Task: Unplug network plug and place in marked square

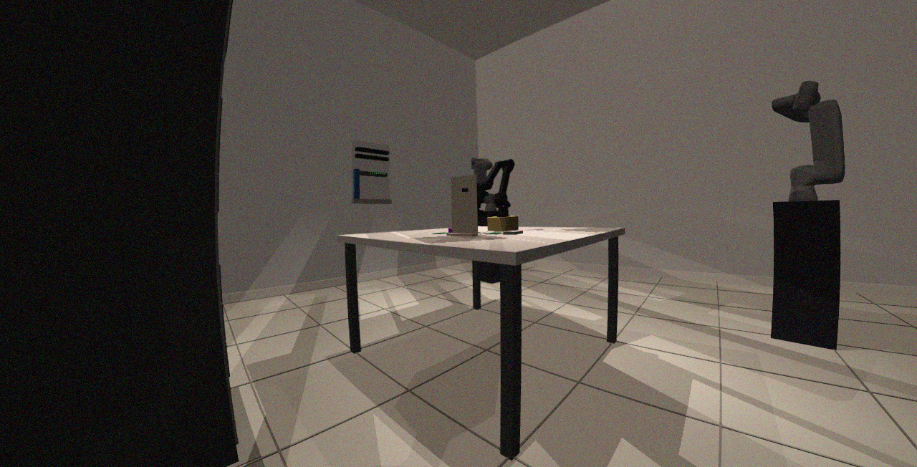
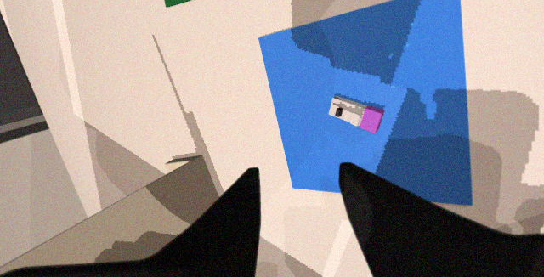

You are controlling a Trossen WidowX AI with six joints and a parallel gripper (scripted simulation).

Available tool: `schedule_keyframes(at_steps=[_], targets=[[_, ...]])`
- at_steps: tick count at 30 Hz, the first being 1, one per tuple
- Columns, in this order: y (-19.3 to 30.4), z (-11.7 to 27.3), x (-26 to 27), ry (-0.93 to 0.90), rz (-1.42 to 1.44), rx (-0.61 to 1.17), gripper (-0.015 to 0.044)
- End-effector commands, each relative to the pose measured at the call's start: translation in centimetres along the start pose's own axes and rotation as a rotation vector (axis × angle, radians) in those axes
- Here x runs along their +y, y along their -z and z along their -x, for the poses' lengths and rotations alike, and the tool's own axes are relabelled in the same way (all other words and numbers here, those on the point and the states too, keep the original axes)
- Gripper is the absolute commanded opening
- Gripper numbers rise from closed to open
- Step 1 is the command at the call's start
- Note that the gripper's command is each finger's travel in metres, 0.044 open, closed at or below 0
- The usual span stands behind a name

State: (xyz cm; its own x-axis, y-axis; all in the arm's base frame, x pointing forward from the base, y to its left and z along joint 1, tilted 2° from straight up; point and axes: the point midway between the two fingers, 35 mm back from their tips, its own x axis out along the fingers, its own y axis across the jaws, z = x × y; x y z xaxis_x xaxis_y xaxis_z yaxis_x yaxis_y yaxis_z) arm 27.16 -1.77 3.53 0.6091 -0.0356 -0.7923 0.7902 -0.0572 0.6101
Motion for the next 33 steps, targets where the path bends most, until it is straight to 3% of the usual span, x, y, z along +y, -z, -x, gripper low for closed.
schedule_keyframes(at_steps=[1,33], targets=[[0.0,0.5,0.4,-0.005,0.003,0.001,0.0156],[0.0,3.5,1.8,0.000,0.000,-0.001,0.0156]])
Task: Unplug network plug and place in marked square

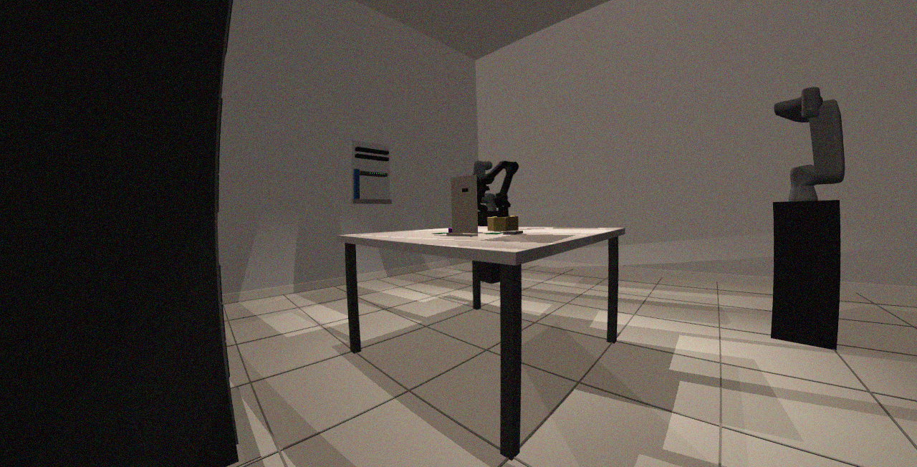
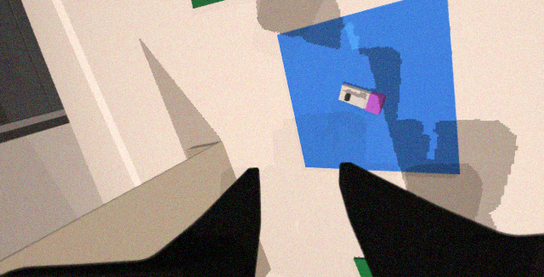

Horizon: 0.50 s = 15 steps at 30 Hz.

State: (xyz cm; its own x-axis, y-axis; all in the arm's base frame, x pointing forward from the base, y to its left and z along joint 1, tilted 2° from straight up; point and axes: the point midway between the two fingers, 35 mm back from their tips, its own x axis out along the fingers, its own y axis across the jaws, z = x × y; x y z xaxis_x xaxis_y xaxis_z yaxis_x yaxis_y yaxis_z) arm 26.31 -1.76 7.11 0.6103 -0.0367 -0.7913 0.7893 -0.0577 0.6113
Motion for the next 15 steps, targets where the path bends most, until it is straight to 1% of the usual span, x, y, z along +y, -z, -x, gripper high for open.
schedule_keyframes(at_steps=[1,15], targets=[[0.0,0.4,0.5,0.002,0.000,0.000,0.0156],[0.0,4.1,3.6,-0.001,0.002,0.001,0.0156]])
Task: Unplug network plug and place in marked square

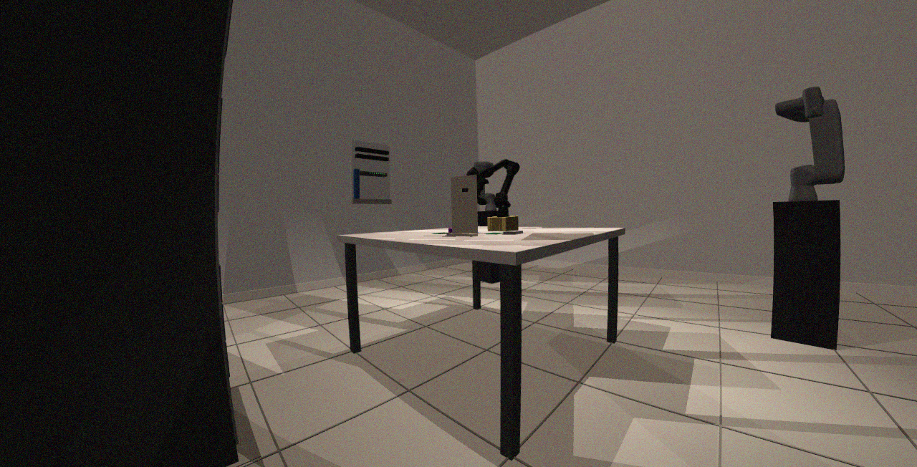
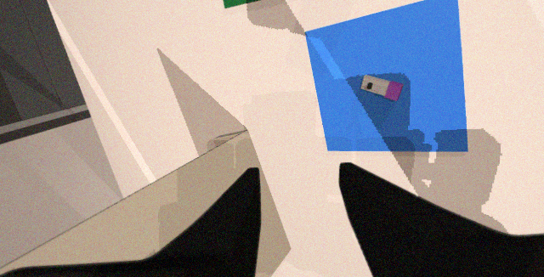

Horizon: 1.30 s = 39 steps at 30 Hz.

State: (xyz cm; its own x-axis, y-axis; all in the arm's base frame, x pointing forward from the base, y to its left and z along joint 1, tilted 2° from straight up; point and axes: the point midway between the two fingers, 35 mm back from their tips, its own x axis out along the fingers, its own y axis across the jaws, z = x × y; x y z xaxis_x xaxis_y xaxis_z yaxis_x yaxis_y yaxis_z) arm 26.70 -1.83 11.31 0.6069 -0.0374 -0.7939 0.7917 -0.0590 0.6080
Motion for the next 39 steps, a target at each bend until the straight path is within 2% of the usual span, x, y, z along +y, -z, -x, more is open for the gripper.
schedule_keyframes(at_steps=[1,17,28,39], targets=[[0.0,1.3,0.9,-0.005,0.003,0.002,0.0156],[0.0,5.9,3.0,-0.007,0.004,0.003,0.0156],[0.0,5.9,3.0,-0.007,0.004,0.003,0.0440],[0.0,5.9,3.0,-0.007,0.004,0.003,0.0440]])
